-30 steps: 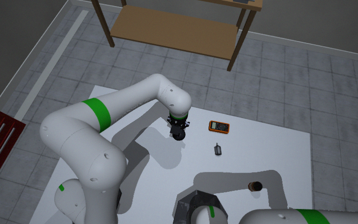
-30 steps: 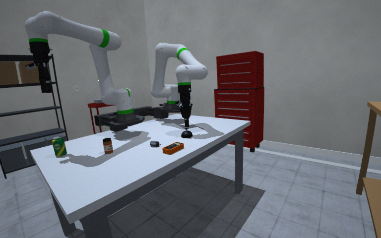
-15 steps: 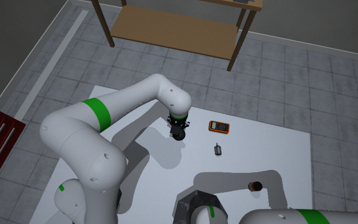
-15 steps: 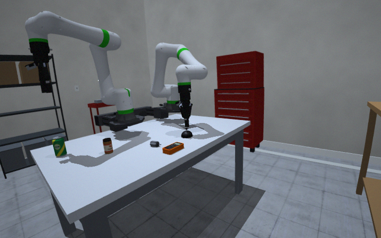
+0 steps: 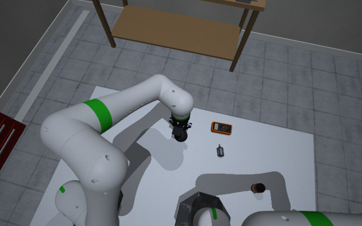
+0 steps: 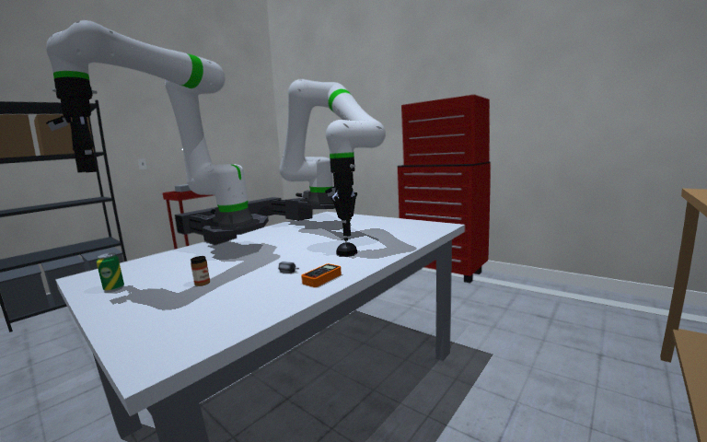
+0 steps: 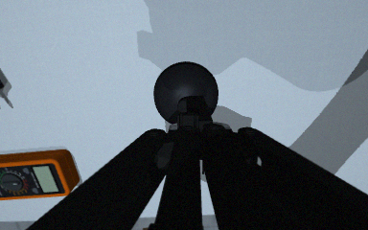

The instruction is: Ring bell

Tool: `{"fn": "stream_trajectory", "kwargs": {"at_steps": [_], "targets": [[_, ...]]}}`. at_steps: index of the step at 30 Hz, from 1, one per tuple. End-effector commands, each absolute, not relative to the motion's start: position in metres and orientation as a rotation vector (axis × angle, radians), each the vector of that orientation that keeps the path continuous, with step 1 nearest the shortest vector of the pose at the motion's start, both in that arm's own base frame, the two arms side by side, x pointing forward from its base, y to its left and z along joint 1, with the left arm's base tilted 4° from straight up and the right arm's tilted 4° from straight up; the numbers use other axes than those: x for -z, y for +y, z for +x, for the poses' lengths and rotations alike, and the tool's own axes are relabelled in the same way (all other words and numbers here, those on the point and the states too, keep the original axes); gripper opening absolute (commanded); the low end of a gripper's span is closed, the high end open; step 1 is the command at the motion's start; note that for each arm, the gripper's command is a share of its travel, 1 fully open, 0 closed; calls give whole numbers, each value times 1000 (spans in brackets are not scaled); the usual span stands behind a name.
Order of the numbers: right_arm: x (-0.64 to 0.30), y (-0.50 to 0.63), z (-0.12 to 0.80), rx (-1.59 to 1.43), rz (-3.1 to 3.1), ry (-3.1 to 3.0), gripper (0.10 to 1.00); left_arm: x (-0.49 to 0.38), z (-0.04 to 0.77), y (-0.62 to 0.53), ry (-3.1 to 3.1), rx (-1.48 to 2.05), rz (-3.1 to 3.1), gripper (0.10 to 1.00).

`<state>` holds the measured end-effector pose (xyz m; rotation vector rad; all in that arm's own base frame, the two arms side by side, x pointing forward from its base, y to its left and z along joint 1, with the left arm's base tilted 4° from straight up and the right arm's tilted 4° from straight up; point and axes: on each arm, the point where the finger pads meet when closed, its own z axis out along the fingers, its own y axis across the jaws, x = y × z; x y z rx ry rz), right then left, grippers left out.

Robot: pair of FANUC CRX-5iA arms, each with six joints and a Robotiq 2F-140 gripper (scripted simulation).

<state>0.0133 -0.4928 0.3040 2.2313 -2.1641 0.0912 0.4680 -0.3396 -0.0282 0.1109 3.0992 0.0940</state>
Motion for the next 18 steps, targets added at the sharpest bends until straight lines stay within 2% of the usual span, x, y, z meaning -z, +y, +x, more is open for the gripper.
{"fn": "stream_trajectory", "kwargs": {"at_steps": [1, 18], "targets": [[-305, -493, 13, -93, 2230, -2163, 1000, 27, 469, -340, 3098, -92, 111, 99], [-305, -493, 13, -93, 2230, -2163, 1000, 37, 469, -340, 3098, -92, 111, 99]]}}
